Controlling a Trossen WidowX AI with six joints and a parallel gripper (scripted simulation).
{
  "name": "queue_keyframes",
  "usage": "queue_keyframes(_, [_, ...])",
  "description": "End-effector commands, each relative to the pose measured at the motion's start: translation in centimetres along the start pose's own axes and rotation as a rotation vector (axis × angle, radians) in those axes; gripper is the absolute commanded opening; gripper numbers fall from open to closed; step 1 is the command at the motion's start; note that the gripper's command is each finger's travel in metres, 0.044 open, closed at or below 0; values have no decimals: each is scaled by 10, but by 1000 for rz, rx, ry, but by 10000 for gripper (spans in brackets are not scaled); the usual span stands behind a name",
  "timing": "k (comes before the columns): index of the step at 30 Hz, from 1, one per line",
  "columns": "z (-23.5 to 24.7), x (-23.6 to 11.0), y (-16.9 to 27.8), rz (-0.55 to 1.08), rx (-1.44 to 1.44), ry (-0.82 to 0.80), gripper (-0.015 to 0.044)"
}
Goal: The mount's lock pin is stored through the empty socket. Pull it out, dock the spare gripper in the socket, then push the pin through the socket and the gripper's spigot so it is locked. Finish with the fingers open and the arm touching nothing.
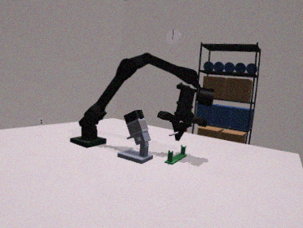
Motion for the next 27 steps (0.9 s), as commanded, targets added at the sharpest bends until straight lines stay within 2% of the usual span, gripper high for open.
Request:
queue_keyframes(1, [0,2,0,1,-1,-2,0])
queue_keyframes(11, [2,0,0,1,-1,-2,1])
queue_keyframes(27, [49,-16,2,-7,3,-6,0])
Point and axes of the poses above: the point midway between the two fingers, 35 mm back from their tips, its own x axis out along the fingers, its own z axis across the jaws, y = z × x, the point moved 3 cm from there along -x, back along the fingers, and after that the axes turned 13 degrees about x, right-handed, at the moved point
